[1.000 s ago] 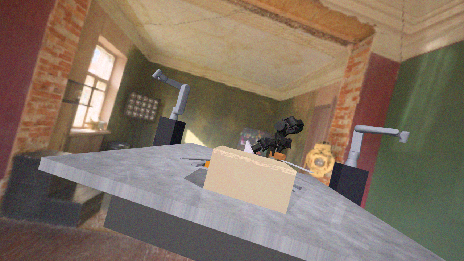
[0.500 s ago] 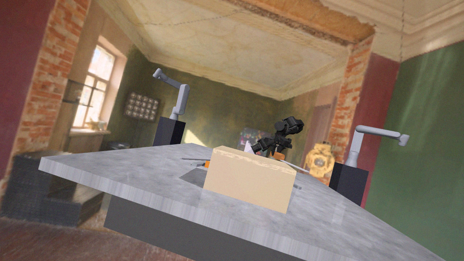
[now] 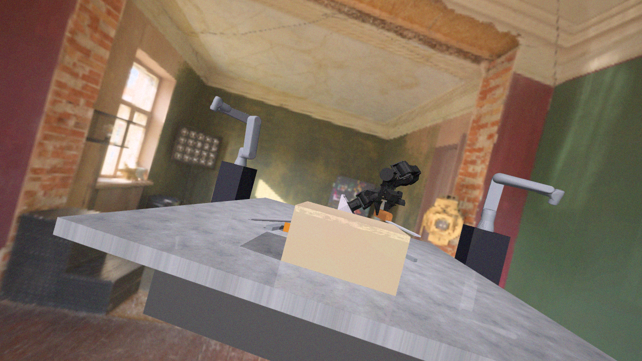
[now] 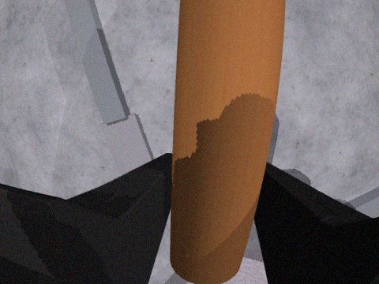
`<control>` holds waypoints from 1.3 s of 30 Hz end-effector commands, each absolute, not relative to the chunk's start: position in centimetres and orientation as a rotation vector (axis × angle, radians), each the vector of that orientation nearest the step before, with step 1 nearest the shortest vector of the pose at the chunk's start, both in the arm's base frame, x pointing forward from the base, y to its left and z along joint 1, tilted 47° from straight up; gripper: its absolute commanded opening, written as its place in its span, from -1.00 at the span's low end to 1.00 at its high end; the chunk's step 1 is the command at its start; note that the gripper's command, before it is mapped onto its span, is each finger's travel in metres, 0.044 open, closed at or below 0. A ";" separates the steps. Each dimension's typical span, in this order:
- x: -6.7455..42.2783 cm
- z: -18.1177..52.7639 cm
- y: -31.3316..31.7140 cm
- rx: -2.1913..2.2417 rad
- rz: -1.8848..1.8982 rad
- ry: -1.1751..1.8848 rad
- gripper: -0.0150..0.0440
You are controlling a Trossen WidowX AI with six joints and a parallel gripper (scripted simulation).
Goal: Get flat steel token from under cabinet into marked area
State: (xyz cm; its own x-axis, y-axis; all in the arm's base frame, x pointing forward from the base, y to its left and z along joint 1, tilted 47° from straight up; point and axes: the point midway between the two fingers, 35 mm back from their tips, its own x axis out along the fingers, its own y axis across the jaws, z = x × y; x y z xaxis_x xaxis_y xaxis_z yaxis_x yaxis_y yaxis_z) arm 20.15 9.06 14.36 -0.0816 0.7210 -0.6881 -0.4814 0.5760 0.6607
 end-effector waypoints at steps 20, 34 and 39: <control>20.2 14.4 9.0 0.380 0.890 1.403 -0.49; 20.2 14.4 9.0 0.464 0.815 1.456 -0.49; 20.2 14.4 9.0 0.493 0.787 1.474 -0.49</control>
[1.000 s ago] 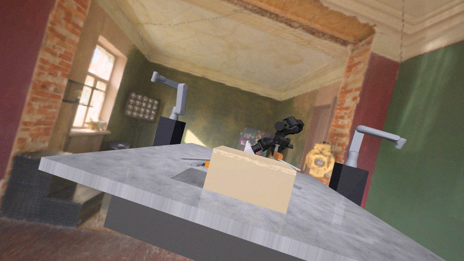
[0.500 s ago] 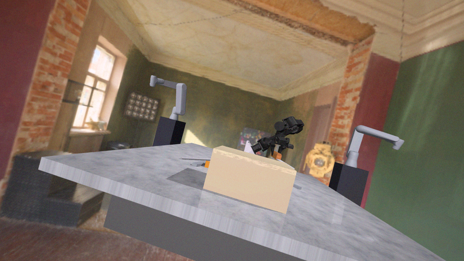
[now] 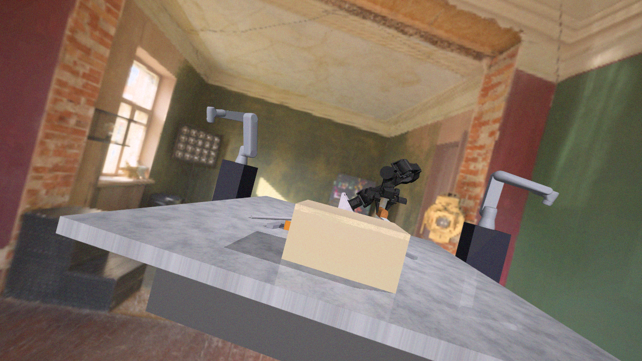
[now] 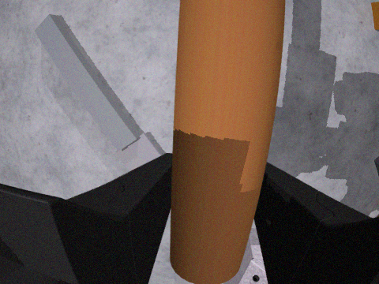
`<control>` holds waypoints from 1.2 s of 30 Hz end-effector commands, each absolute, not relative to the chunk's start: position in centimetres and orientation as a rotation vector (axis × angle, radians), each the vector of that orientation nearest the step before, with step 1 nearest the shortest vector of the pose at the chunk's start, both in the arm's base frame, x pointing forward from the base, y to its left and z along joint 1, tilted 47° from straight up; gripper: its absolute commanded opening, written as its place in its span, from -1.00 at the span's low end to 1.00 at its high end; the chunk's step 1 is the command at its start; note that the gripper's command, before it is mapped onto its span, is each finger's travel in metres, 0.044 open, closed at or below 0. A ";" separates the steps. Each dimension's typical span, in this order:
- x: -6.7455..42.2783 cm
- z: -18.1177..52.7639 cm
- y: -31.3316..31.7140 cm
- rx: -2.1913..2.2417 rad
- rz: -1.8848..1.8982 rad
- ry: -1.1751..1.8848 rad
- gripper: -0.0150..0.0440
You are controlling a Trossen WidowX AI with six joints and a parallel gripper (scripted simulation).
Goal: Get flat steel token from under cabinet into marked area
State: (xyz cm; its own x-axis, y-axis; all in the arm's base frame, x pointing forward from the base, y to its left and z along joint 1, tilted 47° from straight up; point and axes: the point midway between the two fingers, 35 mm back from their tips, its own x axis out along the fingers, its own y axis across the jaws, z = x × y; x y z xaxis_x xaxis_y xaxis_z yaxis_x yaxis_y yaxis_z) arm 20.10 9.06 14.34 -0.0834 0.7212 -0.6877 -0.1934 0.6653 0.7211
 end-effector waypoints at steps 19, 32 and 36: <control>20.3 14.3 9.2 0.583 0.702 1.527 -0.49; 20.6 13.3 10.5 0.598 0.686 1.535 -0.49; 20.7 13.0 10.9 0.601 0.684 1.536 -0.49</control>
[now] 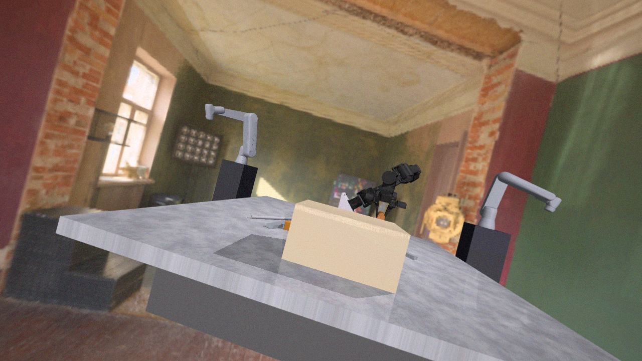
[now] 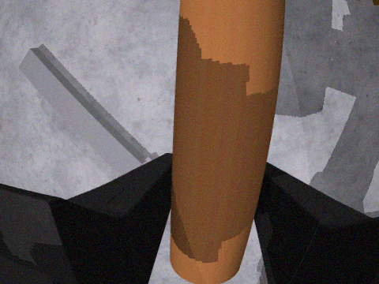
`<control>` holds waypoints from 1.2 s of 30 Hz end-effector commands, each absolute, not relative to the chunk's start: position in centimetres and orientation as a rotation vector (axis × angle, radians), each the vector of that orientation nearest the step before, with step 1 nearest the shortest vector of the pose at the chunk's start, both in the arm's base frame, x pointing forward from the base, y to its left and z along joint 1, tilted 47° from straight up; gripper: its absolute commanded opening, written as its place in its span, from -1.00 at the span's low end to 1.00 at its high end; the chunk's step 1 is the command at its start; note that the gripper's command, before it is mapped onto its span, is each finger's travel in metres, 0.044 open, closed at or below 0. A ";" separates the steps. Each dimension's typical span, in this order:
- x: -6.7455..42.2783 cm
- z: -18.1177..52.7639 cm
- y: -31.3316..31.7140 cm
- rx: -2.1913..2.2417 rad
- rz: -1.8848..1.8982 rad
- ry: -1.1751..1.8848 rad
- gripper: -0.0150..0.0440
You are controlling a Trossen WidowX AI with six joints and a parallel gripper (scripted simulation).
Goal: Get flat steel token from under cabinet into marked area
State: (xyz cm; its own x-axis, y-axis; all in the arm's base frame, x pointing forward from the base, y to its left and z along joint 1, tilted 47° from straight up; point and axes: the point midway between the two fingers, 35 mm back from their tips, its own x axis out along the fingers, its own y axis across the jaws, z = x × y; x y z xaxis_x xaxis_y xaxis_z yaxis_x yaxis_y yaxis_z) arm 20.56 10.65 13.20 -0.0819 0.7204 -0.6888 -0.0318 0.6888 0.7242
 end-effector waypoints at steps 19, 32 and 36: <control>20.6 11.3 12.9 0.606 0.681 1.537 -0.49; 20.5 10.1 14.2 0.607 0.681 1.537 -0.49; 20.5 9.7 14.6 0.607 0.681 1.537 -0.49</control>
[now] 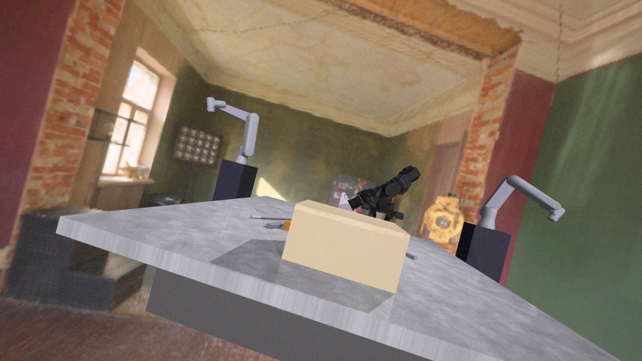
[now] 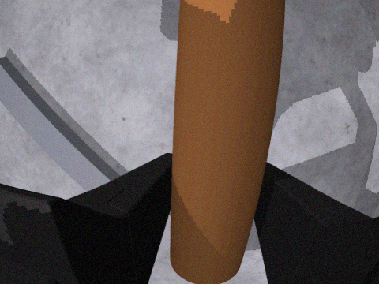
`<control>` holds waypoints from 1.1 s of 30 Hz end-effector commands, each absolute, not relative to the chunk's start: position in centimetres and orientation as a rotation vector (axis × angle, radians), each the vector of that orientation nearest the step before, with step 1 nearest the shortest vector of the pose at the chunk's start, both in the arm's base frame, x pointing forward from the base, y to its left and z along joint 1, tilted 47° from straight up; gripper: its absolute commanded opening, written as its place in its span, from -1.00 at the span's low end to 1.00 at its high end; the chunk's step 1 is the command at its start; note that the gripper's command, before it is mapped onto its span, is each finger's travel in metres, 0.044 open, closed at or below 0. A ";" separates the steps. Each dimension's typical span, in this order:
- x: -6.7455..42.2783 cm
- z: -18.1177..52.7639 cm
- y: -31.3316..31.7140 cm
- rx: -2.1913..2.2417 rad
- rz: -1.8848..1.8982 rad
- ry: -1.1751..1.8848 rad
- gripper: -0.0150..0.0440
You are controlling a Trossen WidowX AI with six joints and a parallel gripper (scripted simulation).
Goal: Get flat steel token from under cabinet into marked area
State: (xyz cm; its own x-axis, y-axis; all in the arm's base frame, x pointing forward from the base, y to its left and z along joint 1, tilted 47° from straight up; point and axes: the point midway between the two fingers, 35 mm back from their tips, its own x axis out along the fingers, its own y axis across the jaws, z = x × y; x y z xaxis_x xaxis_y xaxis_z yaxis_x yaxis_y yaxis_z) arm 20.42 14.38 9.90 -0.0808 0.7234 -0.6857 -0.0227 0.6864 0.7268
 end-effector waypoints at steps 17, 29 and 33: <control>20.3 8.0 16.4 0.609 0.682 1.537 -0.49; 20.1 6.8 17.6 0.609 0.683 1.537 -0.49; 20.1 6.4 18.0 0.610 0.683 1.537 -0.49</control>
